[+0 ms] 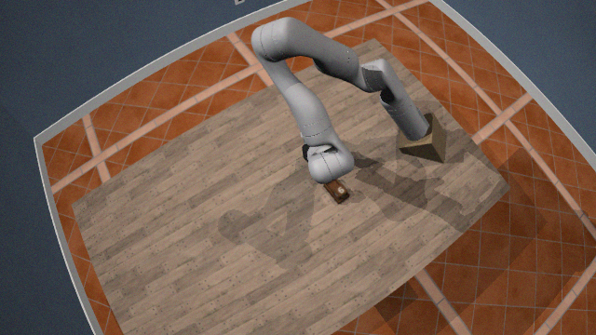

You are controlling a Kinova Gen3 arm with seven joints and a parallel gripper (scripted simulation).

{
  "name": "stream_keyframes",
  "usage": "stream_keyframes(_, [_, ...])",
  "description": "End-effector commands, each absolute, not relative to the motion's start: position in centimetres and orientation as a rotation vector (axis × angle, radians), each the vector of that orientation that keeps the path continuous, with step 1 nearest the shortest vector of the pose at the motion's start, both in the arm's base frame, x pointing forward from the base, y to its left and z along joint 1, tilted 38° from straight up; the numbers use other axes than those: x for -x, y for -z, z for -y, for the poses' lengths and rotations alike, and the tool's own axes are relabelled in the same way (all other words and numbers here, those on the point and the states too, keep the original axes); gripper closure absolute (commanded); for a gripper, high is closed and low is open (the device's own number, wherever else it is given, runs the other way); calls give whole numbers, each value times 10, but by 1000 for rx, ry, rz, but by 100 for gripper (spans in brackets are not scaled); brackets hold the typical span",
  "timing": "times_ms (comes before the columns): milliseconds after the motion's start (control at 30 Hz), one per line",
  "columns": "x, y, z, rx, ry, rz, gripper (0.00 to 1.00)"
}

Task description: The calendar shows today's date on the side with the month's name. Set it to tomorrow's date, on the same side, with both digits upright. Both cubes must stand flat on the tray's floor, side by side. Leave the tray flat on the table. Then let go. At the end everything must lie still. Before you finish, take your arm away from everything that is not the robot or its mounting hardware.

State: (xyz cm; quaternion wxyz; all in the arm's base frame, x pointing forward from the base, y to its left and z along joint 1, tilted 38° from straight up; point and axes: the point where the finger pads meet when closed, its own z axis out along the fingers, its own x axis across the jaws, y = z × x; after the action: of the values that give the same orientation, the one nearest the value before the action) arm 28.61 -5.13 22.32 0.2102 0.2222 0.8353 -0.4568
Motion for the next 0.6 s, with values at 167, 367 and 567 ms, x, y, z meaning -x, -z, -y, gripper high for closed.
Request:
stream_keyframes(167, [-284, -228, 51, -602, 1139, -2362, 40])
stream_keyframes(367, [-284, -228, 51, -598, 1124, -2367, 40])
stream_keyframes(567, [-284, -229, 52, -591, 1095, -2377, 40])
